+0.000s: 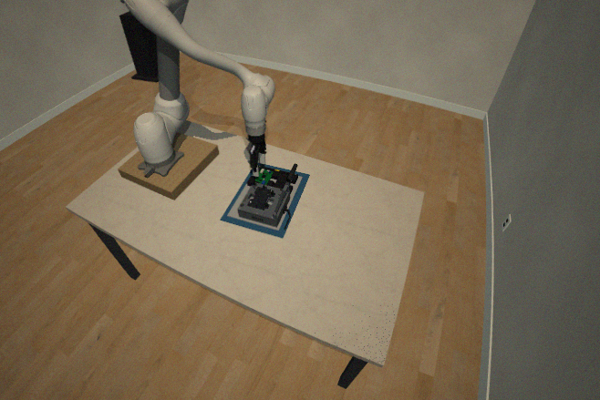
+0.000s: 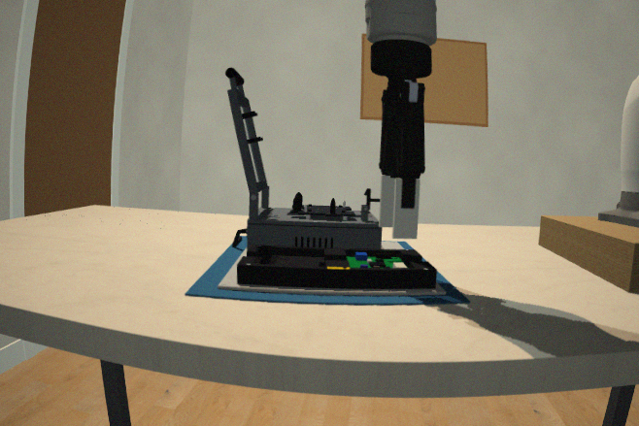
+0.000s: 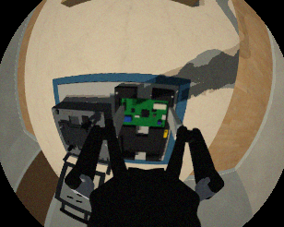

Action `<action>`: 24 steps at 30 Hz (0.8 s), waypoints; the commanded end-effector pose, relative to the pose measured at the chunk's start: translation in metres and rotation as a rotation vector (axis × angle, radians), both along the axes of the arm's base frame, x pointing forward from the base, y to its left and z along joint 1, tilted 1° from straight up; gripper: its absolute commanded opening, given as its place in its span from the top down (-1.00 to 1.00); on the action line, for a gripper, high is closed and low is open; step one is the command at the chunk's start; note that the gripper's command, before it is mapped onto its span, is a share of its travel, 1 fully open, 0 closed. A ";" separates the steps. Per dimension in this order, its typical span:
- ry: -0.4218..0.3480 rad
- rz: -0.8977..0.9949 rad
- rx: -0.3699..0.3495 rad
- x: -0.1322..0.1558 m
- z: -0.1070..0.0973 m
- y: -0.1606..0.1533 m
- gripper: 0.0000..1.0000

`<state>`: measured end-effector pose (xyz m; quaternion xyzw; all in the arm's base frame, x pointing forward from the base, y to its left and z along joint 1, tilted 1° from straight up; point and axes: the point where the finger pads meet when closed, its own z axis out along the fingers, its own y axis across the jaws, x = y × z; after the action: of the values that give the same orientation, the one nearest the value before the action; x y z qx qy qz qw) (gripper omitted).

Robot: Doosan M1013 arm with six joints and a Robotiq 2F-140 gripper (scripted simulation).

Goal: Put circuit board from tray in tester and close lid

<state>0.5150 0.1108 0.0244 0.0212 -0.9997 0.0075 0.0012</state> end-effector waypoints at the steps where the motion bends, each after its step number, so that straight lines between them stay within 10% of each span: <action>1: 0.000 0.000 0.000 0.000 0.000 0.000 -0.16; 24: 0.000 0.000 0.000 0.004 0.000 -0.001 -0.16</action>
<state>0.5185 0.1097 0.0245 0.0212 -0.9997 0.0075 0.0012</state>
